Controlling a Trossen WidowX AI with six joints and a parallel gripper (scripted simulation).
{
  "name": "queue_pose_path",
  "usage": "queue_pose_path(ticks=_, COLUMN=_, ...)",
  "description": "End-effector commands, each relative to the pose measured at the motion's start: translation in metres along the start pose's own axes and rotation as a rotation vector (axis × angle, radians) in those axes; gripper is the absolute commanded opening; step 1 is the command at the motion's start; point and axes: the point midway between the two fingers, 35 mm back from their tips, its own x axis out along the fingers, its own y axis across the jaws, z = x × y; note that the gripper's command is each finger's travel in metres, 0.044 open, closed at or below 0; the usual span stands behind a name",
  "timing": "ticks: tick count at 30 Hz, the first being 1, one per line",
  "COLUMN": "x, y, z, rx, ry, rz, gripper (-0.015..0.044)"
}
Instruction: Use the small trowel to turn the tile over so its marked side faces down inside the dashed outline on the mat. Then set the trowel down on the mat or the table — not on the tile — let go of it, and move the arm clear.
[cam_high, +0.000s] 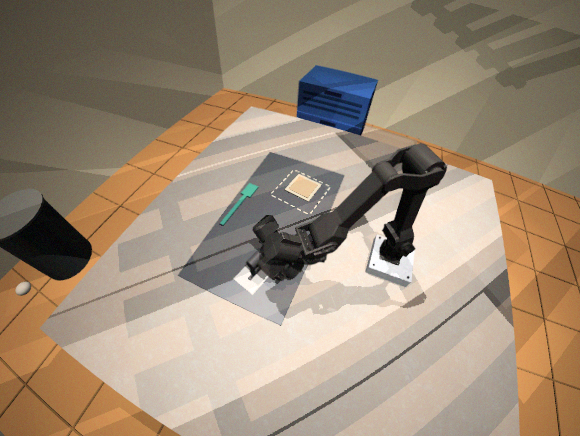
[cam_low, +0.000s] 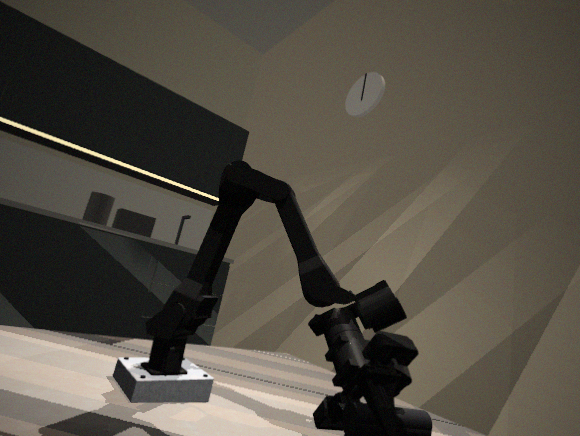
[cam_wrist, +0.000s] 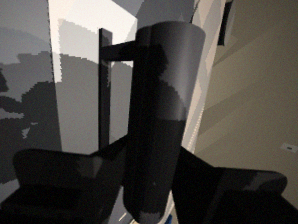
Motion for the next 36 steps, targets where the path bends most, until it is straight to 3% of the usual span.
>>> queue_pose_path(ticks=1, x=0.001, y=0.0, z=0.001, rx=0.005, ry=-0.003, rz=-0.004, gripper=0.0079)
queue_pose_path(ticks=10, x=0.001, y=0.0, z=0.001, rx=0.005, ry=-0.003, rz=-0.004, gripper=0.03)
queue_pose_path(ticks=20, x=-0.003, y=0.0, z=0.001, rx=0.006, ry=-0.003, rz=-0.003, gripper=0.03)
queue_pose_path(ticks=36, x=-0.079, y=-0.011, z=-0.003, rx=0.004, ry=-0.005, rz=0.003, gripper=0.03)
